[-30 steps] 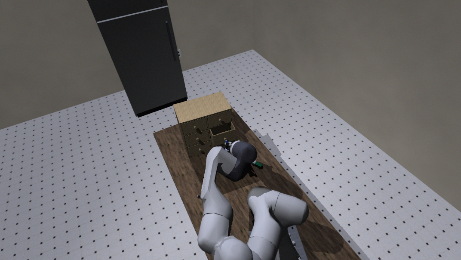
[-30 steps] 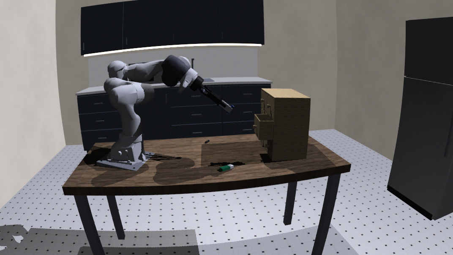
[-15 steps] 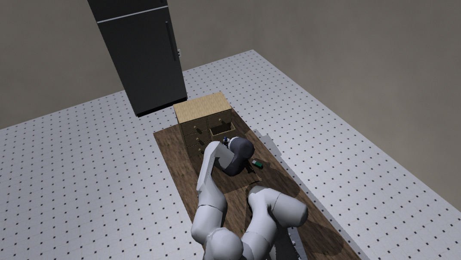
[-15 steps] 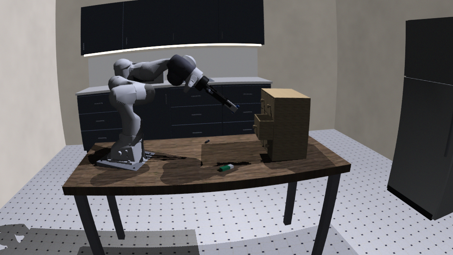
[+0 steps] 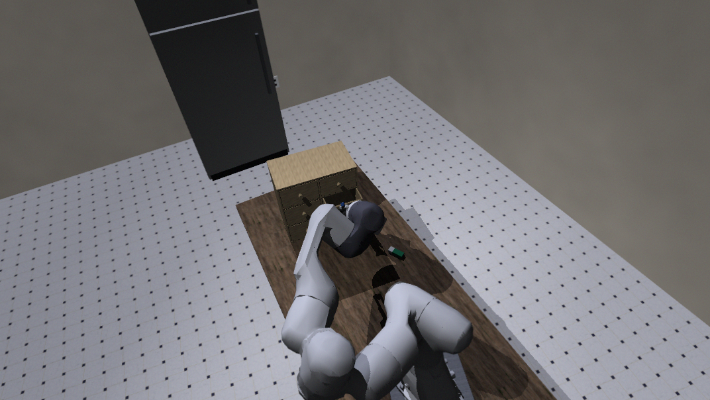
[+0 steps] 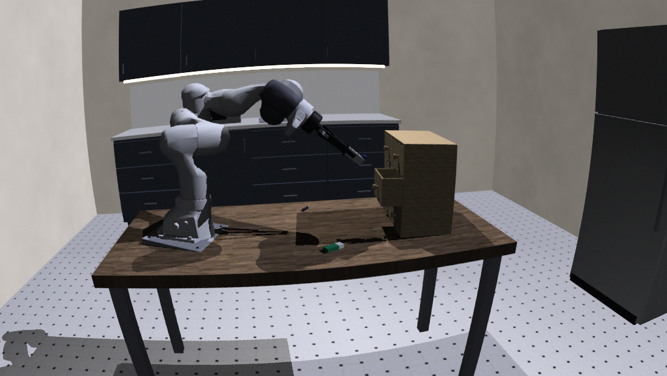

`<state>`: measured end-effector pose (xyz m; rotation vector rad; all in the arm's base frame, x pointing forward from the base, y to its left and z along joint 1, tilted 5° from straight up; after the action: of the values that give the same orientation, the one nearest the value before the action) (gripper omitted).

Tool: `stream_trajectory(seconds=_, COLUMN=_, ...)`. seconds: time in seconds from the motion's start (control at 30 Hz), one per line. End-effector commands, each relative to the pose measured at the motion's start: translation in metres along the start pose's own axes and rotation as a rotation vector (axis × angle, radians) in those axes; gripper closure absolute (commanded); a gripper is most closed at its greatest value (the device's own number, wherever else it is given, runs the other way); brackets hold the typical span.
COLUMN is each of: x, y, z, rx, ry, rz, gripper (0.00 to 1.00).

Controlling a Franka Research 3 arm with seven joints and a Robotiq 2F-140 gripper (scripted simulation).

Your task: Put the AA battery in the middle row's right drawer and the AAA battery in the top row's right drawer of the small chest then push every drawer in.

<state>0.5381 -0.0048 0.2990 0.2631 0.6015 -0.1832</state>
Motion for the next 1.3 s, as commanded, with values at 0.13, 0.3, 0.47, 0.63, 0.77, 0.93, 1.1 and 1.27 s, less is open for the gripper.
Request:
stream_trajectory(seconds=0.13, x=0.024, y=0.006, z=0.017, rx=-0.019, ry=0.003, rz=0.007, gripper=0.94)
stream_trajectory(seconds=0.3, x=0.039, y=0.010, z=0.029, rx=-0.019, ry=0.003, rz=0.007, gripper=0.94)
stream_trajectory(seconds=0.47, x=0.048, y=0.012, z=0.036, rx=-0.019, ry=0.003, rz=0.007, gripper=0.94)
stream_trajectory(seconds=0.63, x=0.059, y=0.014, z=0.045, rx=-0.019, ry=0.003, rz=0.007, gripper=0.94)
stream_trajectory(seconds=0.77, x=0.066, y=0.016, z=0.051, rx=-0.019, ry=0.003, rz=0.007, gripper=0.94)
stream_trajectory(seconds=0.93, x=0.071, y=0.017, z=0.055, rx=-0.019, ry=0.003, rz=0.007, gripper=0.94)
stream_trajectory(seconds=1.1, x=0.073, y=0.018, z=0.057, rx=-0.019, ry=0.003, rz=0.007, gripper=0.94)
stream_trajectory(seconds=1.27, x=0.074, y=0.018, z=0.057, rx=-0.019, ry=0.003, rz=0.007, gripper=0.94)
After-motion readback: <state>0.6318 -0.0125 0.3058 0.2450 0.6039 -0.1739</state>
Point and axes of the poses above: the point where the finger pads meet when closed, its own x axis out along the fingers, its own y axis across the jaws, z = x × y, the point moved 1 cm from there along -x, back along the fingers, and after that the axes turned 14 degrees about x, right-handed, at the moved point
